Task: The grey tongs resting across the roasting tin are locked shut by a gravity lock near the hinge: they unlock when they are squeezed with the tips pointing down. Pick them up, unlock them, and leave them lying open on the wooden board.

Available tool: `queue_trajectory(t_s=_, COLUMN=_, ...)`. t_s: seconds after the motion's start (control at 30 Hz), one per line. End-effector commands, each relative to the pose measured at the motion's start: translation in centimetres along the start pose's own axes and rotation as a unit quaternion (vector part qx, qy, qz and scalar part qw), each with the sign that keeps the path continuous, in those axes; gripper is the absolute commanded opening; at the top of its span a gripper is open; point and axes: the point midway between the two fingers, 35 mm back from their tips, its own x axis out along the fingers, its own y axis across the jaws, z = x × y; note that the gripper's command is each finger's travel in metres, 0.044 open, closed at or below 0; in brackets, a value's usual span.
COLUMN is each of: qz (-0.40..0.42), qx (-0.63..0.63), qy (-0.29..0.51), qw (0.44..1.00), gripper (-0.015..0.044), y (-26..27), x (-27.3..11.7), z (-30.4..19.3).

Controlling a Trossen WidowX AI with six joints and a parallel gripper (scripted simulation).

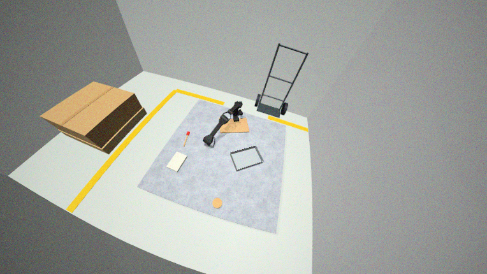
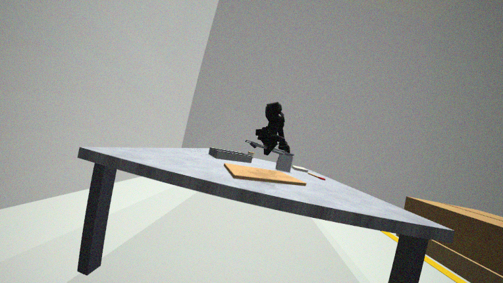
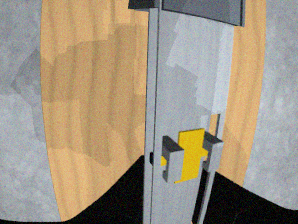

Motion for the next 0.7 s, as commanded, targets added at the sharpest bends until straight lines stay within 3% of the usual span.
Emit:
queue_trajectory(t_s=0.0, qz=0.005, qx=0.003, qy=-0.012, qw=1.0, gripper=-0.015, y=0.3, x=-0.3, z=0.1)
queue_trajectory(t_s=0.67, qz=0.01, qx=-0.031, qy=-0.23, qw=0.973, gripper=-0.015, y=2.5, x=-2.7, z=1.2)
